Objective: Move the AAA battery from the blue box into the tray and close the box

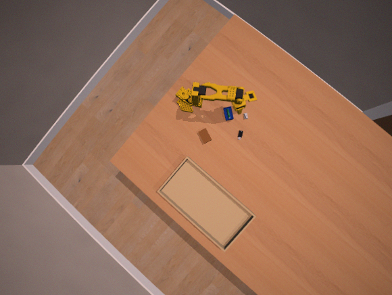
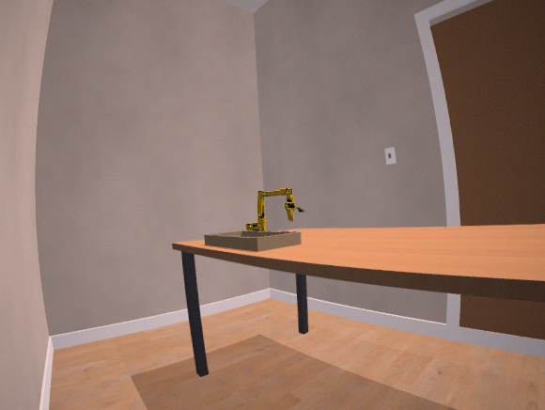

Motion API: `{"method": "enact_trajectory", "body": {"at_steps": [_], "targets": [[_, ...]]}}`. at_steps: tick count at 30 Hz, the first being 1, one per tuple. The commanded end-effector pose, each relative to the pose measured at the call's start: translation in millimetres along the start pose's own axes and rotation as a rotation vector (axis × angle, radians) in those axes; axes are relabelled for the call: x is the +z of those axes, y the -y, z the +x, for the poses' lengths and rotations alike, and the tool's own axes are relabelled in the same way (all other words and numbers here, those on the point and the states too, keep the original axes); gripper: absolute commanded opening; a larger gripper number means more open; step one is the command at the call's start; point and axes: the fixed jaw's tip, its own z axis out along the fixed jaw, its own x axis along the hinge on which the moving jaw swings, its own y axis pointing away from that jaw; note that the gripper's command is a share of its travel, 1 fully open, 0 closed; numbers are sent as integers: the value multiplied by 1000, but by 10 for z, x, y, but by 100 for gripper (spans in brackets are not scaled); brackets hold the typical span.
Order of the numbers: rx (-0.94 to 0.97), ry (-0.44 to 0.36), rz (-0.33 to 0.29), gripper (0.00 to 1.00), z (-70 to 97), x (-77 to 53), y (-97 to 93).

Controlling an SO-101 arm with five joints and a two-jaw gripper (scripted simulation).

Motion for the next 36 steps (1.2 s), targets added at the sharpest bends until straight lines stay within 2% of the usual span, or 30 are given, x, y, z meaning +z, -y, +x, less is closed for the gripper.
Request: {"method": "enact_trajectory", "body": {"at_steps": [1,3,5,20,22,36], "targets": [[-170,58,36,29,40,-94,41],[-250,55,38,29,70,-92,49],[-250,55,38,29,70,-92,49],[-801,35,43,29,270,-75,102],[-801,35,43,29,270,-75,102],[-1174,24,43,29,396,-58,138]]}}
